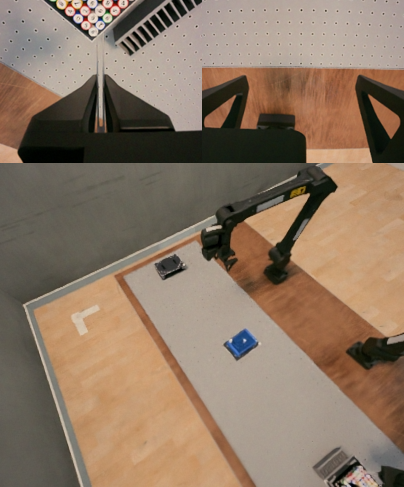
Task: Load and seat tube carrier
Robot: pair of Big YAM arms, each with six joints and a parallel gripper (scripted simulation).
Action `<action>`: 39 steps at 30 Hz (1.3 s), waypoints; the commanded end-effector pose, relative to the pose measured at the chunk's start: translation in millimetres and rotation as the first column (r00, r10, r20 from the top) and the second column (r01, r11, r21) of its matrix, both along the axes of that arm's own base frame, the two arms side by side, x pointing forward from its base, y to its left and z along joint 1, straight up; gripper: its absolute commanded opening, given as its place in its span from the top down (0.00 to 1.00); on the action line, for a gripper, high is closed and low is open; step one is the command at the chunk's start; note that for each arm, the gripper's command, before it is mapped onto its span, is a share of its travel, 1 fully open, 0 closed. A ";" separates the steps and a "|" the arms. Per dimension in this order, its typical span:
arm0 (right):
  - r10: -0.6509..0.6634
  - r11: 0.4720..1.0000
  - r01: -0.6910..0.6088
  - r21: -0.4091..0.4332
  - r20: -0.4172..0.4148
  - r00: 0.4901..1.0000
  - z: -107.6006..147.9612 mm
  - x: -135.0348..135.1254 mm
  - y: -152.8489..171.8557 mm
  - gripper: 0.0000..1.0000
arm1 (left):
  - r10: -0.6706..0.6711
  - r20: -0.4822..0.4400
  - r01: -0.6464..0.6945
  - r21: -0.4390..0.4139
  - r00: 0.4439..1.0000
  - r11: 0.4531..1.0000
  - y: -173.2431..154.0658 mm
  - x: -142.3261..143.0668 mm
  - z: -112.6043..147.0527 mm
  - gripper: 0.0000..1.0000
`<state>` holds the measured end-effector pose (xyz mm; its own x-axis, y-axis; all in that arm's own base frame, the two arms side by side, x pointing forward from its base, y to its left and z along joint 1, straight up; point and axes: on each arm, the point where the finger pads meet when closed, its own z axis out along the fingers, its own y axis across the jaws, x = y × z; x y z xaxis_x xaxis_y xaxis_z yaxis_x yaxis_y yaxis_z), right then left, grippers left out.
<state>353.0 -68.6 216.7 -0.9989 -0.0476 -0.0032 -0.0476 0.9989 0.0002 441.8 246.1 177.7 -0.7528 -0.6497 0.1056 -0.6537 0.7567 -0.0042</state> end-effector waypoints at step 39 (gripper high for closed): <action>-0.013 1.000 0.013 -0.007 0.032 0.999 12.2 8.5 -0.9 0.00 | 0.007 -0.008 -0.007 -0.008 1.000 1.000 7.5 -2.6 -20.7 0.90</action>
<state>353.0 -68.6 216.7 -0.9989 -0.0476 -0.0032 -0.0476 0.9989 0.0002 442.2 246.2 169.5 -0.7528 -0.6497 0.1052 -0.6537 0.7567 -0.0048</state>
